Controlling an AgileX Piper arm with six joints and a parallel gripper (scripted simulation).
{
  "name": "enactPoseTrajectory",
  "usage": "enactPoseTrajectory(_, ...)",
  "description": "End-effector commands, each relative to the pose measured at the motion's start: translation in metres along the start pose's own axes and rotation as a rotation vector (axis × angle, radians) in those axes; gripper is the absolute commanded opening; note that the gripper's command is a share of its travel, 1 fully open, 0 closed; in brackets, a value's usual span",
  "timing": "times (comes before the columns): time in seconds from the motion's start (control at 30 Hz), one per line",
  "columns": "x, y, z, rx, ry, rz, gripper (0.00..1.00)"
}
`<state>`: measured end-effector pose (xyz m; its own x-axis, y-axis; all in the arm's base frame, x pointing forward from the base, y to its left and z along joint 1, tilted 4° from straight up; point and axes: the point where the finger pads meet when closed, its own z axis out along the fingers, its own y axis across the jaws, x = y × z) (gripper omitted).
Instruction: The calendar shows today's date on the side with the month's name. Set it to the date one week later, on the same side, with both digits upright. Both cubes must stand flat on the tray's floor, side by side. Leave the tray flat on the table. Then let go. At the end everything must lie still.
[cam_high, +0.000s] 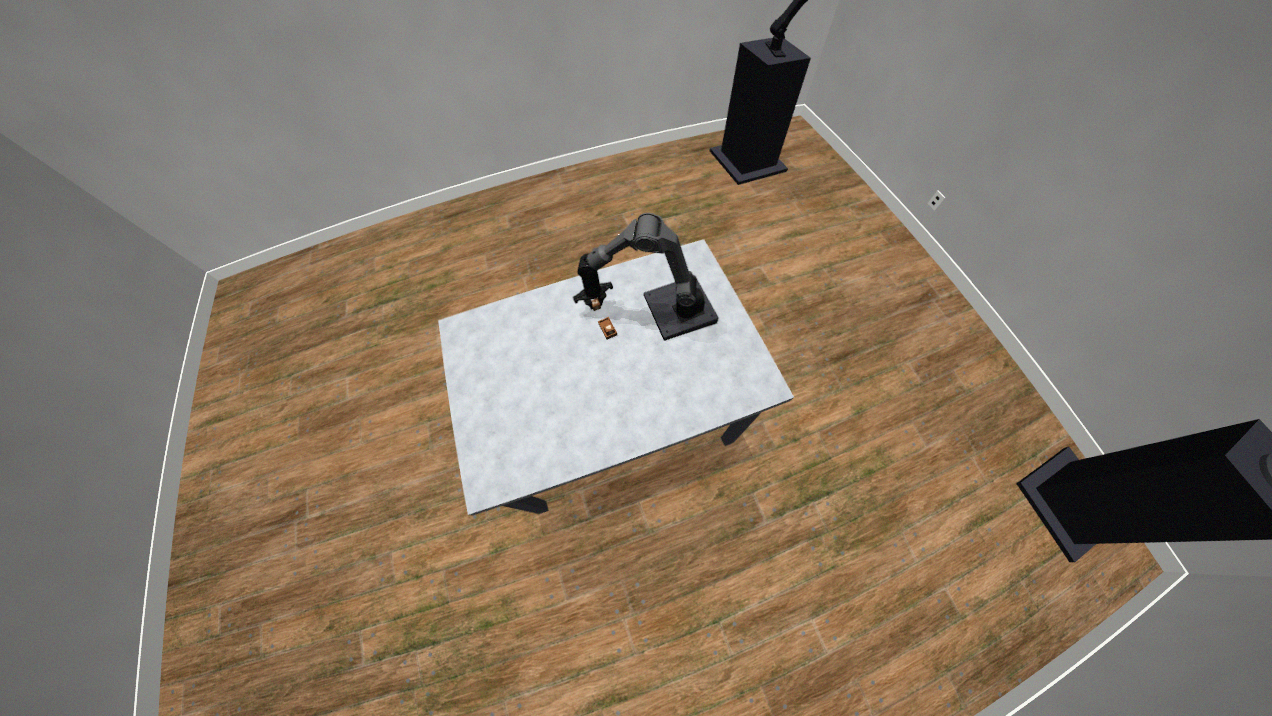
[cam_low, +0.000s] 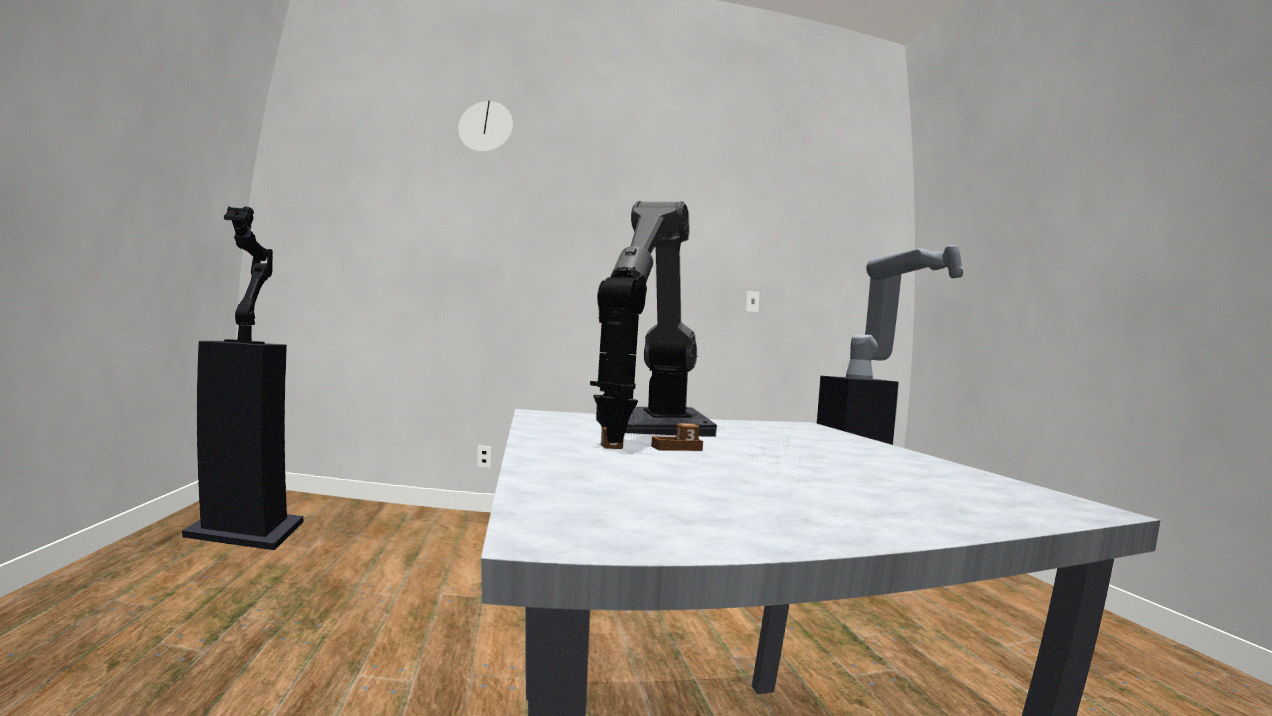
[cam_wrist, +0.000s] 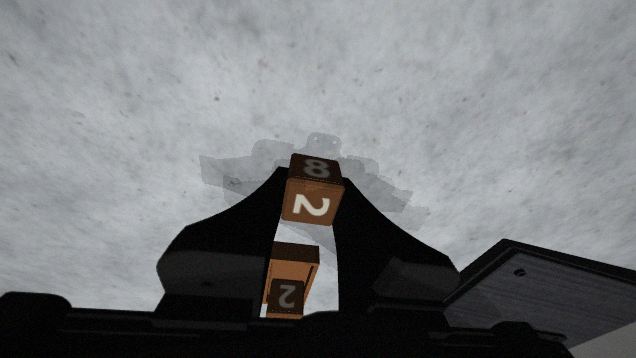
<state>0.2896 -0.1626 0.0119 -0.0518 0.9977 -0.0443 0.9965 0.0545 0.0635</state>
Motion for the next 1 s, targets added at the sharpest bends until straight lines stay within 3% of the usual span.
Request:
enactPoseTrajectory(0.0, 0.0001, -0.0011, 0.0010, 0.003, 0.001, 0.001, 0.34)
enactPoseTrajectory(0.97, -0.0004, -0.0004, -0.0023, 0.000, -0.001, 0.001, 0.34)
